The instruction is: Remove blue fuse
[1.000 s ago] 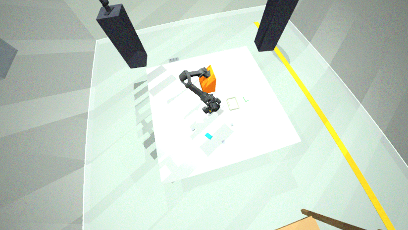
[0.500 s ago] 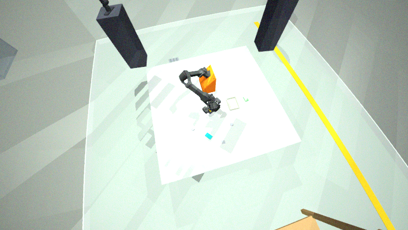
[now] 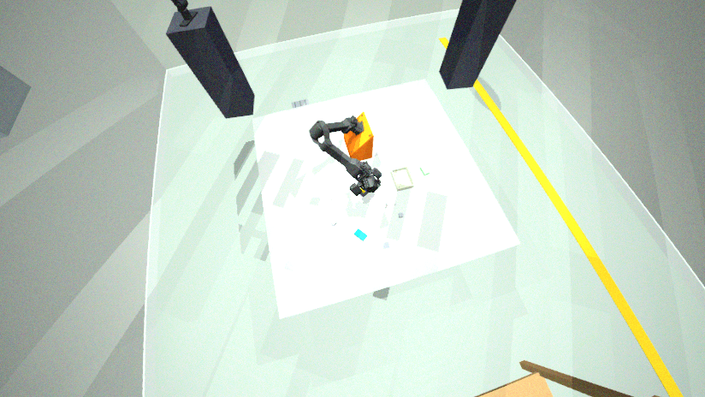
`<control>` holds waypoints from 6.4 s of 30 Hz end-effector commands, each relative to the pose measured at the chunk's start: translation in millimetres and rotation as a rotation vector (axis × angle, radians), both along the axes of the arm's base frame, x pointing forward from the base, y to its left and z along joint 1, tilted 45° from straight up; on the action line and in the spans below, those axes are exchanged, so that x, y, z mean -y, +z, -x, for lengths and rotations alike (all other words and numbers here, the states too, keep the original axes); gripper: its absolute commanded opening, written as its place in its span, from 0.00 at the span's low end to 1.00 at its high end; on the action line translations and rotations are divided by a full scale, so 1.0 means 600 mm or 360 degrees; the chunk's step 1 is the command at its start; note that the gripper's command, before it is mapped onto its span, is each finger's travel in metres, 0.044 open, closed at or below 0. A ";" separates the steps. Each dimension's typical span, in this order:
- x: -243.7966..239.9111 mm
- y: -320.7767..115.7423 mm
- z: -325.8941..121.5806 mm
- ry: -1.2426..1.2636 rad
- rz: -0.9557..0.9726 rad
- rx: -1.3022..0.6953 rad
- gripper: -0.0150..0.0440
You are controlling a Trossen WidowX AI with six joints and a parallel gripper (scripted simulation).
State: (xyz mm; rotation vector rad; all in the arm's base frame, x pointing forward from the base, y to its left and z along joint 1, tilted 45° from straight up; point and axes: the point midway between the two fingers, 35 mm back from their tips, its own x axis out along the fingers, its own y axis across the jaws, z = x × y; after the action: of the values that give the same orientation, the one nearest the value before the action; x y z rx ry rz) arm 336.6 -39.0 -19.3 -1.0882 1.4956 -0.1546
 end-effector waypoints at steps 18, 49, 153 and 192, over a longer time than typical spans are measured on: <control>-0.012 0.012 0.003 -0.0006 0.0000 0.0002 0.25; -0.029 0.030 0.007 -0.0005 0.0002 0.0000 0.25; -0.287 -0.250 0.072 -0.0004 -0.0018 0.0002 0.25; -0.334 -0.202 0.082 0.0011 -0.0020 0.0002 0.81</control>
State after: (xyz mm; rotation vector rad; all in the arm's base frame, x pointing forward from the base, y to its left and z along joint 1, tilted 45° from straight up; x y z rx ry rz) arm 287.3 161.5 -140.7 -1.0825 1.4896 -0.1408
